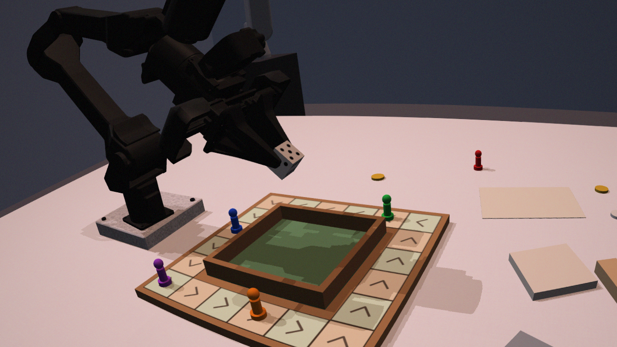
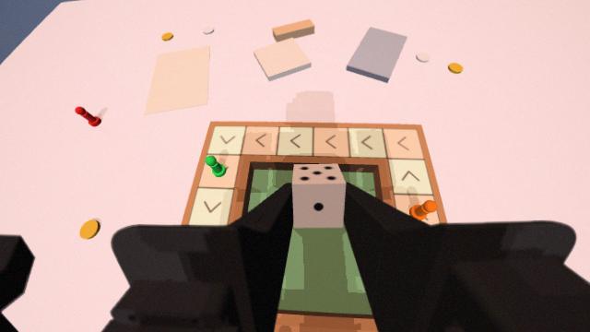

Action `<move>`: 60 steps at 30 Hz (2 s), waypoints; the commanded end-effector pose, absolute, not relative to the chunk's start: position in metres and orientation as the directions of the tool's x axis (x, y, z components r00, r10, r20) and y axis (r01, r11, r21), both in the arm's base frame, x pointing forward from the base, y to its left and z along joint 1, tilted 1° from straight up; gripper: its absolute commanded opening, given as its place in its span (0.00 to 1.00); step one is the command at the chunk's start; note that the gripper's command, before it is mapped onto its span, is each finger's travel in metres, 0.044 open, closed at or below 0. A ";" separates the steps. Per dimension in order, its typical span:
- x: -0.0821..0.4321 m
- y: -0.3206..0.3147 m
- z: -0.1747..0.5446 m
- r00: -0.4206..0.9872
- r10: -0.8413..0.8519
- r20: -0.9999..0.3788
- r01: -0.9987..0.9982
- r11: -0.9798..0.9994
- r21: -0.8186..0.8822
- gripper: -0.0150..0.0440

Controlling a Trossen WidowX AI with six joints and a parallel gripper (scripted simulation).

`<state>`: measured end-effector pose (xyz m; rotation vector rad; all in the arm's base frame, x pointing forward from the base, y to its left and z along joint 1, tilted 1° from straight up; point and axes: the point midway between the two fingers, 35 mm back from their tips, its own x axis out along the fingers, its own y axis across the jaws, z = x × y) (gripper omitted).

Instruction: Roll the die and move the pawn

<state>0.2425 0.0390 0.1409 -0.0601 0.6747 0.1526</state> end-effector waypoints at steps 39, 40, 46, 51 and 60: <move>0.284 0.000 0.123 0.100 -0.005 -0.995 -0.406 0.913 -0.045 0.73; 0.288 -0.010 0.120 0.092 -0.007 -0.996 -0.459 0.887 -0.048 0.69; 0.301 -0.066 0.104 0.052 -0.007 -0.999 -0.709 0.704 -0.042 0.59; 0.301 -0.068 0.103 0.051 -0.007 -0.999 -0.716 0.697 -0.041 0.59; 0.303 -0.068 0.089 0.051 -0.007 -0.999 -0.716 0.697 -0.041 0.59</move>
